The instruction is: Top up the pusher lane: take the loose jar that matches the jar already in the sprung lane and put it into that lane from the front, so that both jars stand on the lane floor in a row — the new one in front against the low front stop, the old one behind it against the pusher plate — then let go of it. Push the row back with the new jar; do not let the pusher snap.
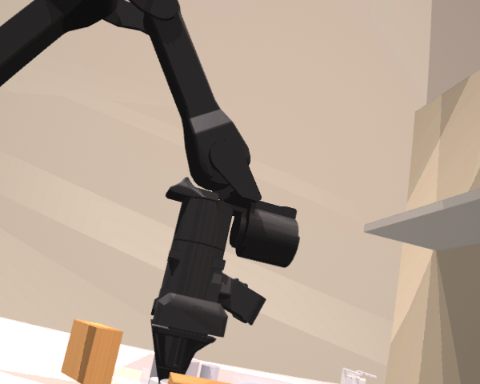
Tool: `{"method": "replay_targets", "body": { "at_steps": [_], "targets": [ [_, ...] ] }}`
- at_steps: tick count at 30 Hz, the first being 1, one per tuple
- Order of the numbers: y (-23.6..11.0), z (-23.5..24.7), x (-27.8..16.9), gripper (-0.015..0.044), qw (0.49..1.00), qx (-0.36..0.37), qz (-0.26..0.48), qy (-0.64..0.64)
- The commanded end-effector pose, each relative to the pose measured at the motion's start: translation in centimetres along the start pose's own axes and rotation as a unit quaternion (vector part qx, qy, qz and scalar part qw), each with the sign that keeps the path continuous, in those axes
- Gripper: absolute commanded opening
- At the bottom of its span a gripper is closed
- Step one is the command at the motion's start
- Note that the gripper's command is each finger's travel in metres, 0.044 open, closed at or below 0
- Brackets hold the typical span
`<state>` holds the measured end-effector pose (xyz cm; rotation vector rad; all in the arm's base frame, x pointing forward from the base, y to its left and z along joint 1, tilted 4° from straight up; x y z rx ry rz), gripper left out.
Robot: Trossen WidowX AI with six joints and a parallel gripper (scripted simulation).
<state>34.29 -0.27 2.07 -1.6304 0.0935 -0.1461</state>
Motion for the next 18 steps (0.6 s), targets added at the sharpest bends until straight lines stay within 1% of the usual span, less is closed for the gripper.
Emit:
{"method": "replay_targets", "body": {
  "at_steps": [1, 5, 18],
  "targets": [
    [-0.8, 0.0, 0.0, 0.0283, 1.0, 0.0, -0.002, -0.001],
    [-1.9, 0.0, 0.0, 0.0283, 1.0, 0.0, -0.002, -0.001],
    [-2.0, 0.0, -0.5, 0.0283, 1.0, 0.0, -0.002, -0.001]
  ]
}}
Point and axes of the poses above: the point midway between the two fingers, 35 mm back from their tips, its own y axis out along the fingers, its own z axis across the jaws, x = y × z, the point moved 6 cm from there along -y, back along the fingers, and after that the axes turned 4 degrees about y, right-handed, at the moved point
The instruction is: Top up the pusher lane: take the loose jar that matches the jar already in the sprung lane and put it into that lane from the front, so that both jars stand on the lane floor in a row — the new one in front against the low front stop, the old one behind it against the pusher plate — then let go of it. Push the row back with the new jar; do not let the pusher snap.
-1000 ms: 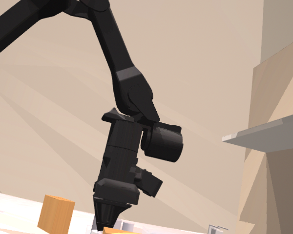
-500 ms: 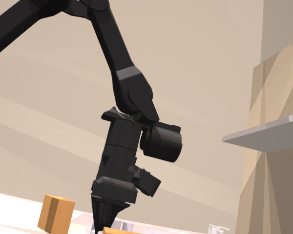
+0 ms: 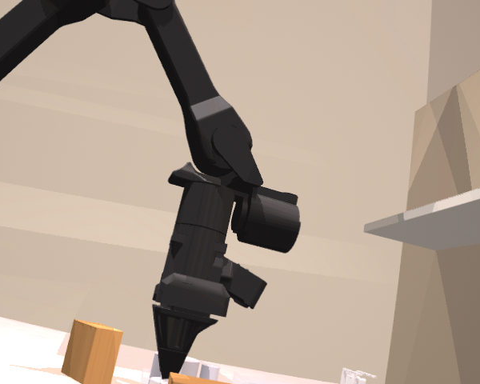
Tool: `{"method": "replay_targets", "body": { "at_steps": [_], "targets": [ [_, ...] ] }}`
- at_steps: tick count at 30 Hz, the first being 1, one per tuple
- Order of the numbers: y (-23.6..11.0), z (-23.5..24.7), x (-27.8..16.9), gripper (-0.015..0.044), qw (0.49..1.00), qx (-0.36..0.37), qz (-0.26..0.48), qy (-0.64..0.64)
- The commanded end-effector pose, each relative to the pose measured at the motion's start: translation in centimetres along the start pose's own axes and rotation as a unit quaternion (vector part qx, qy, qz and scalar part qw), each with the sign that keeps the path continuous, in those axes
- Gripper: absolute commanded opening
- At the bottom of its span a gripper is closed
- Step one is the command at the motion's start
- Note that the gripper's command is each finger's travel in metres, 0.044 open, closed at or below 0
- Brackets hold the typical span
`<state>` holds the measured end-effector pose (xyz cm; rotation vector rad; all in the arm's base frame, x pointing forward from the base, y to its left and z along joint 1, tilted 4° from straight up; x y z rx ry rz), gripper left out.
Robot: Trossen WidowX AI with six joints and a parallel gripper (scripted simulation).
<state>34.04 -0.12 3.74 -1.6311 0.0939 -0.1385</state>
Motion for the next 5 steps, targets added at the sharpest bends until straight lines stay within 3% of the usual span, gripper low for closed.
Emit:
{"method": "replay_targets", "body": {
  "at_steps": [1, 5],
  "targets": [
    [-0.3, 0.0, -0.5, 0.0283, 1.0, 0.0, -0.004, 0.001],
    [-0.4, -0.1, -1.8, 0.0283, 1.0, 0.0, -0.003, 0.001]
  ]
}}
Point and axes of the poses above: the point midway between the two fingers, 35 mm back from their tips, its own y axis out along the fingers, its own z axis across the jaws, x = y × z, the point moved 6 cm from there along -y, back along the fingers, and after that the axes turned 4 degrees about y, right-handed, at the moved point
